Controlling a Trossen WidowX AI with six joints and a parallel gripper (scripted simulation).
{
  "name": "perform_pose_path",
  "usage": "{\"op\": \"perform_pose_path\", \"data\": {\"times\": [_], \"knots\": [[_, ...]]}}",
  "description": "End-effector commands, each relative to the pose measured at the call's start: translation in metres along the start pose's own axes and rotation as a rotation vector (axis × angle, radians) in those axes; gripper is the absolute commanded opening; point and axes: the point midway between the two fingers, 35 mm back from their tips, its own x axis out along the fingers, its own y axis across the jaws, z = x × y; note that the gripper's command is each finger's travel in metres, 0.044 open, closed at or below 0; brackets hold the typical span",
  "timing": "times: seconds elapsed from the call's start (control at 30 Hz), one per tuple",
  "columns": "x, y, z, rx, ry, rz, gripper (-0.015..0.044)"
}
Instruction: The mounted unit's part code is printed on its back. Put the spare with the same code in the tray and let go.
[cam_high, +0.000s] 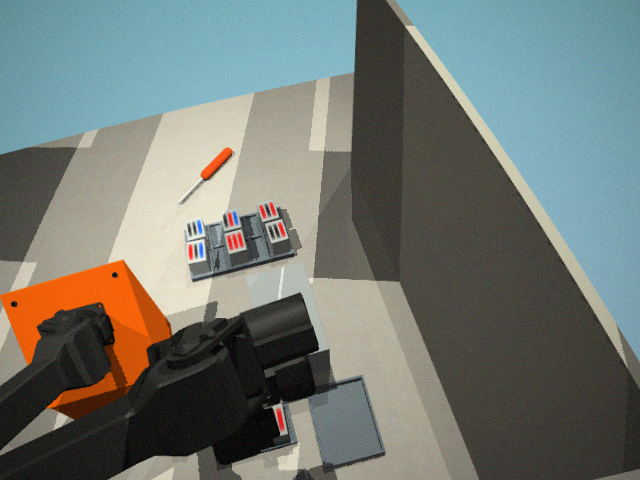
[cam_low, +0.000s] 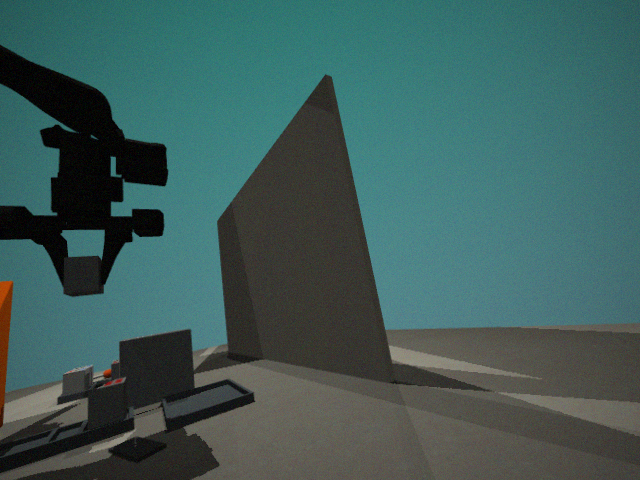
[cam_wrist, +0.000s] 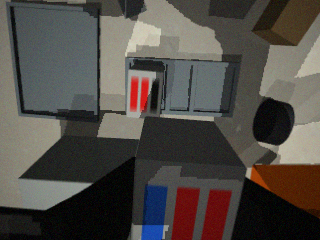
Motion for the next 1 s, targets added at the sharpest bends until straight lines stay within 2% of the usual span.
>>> {"op": "perform_pose_path", "data": {"times": [0.0,0.8,0.97], "knots": [[-0.003,0.022,0.002,0.004,0.008,0.009,0.0000],[0.006,0.126,0.019,-0.008,-0.021,-0.006,0.0000],[0.008,0.132,0.020,-0.009,-0.023,-0.007,0.0000]]}}
